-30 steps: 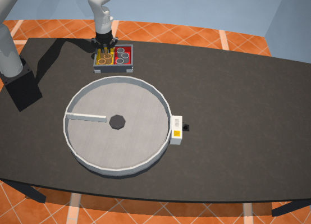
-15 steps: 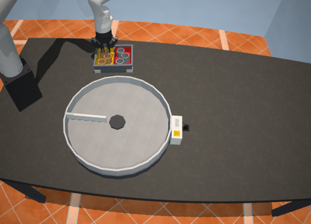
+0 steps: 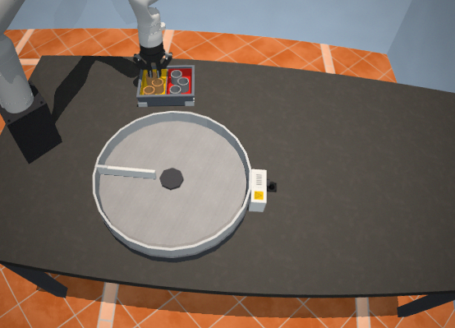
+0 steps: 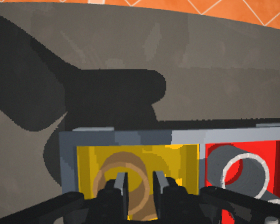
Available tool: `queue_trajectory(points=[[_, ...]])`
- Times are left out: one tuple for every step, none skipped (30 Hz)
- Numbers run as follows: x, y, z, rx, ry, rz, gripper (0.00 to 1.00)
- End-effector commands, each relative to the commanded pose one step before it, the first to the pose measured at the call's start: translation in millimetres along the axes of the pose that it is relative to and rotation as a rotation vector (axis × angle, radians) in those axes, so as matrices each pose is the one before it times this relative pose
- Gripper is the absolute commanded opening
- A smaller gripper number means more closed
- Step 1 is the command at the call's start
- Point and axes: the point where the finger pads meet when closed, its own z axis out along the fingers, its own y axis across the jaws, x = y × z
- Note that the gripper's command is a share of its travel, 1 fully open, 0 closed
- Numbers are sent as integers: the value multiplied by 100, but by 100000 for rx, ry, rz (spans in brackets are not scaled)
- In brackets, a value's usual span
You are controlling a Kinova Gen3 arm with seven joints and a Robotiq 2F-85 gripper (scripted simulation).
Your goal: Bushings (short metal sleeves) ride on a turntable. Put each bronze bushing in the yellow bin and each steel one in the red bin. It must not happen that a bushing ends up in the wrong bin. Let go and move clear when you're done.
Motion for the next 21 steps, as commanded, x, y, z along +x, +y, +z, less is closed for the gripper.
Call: queue_trajectory(points=[[39,50,-125,-116,108,11,19],[2,0,-61,-1,3,-2,19],[2,0,-61,-1,3,-2,19],[2,0,-61,-1,3,-2,19],[2,0,-61,-1,3,-2,19],[0,0,0,0,0,0,19],[0,0,0,0,0,0,19],[0,0,0,0,0,0,19],[2,0,-61,-1,3,-2,19],[2,0,-61,-1,3,-2,19],[0,0,0,0,0,0,19],[0,0,0,0,0,0,19],[2,0,-61,-1,3,-2,19],[2,0,-61,-1,3,-2,19],[2,0,-61,-1,3,-2,19],[0,0,0,0,0,0,19],[0,0,0,0,0,0,19],[0,0,0,0,0,0,19],[0,0,0,0,0,0,19],[0,0,0,0,0,0,19],[0,0,0,0,0,0,19]])
